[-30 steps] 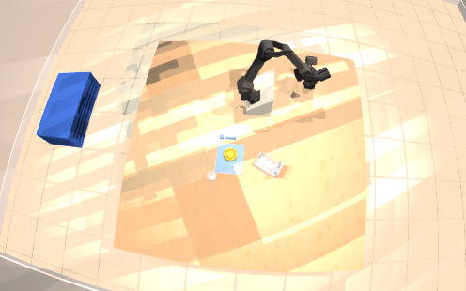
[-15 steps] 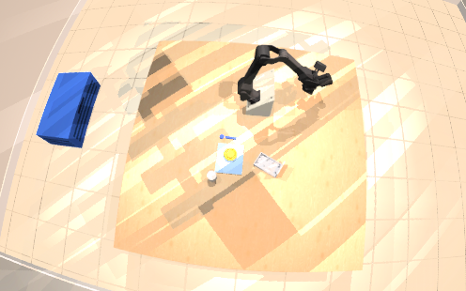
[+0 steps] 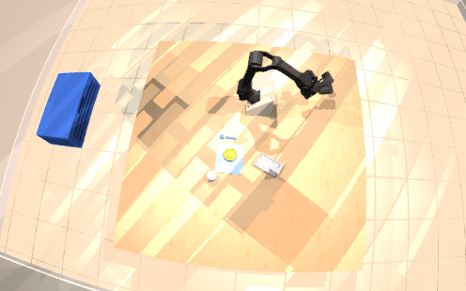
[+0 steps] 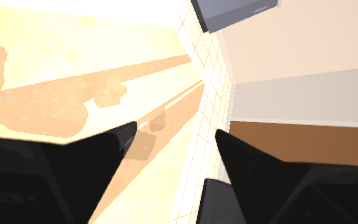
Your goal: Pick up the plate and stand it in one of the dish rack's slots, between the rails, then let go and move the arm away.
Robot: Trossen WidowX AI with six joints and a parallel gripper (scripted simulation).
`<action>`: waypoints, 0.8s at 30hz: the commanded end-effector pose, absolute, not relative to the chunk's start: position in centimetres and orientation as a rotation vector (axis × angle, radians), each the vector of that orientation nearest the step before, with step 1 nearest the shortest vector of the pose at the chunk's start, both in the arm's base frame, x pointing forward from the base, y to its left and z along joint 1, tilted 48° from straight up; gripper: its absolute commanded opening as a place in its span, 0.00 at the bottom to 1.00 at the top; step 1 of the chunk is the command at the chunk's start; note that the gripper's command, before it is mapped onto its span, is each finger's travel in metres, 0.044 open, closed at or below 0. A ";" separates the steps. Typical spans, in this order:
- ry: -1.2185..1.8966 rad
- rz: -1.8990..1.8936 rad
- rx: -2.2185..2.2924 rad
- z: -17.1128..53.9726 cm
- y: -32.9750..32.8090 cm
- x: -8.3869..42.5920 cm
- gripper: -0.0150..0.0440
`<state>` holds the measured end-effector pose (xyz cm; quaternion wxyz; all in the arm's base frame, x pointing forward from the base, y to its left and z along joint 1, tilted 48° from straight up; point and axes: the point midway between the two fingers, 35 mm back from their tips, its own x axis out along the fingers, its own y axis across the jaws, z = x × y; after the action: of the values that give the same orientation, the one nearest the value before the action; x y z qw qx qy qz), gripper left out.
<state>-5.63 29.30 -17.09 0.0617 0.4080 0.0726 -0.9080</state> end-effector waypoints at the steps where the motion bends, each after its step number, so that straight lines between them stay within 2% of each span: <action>1: 0.058 -2.776 1.359 -16.5 29.8 -3.2 0.93; 24: -0.938 -2.774 1.919 -13.7 28.3 9.3 0.93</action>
<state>7.28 28.70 -14.44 -0.1444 0.5290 -0.2252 -0.8054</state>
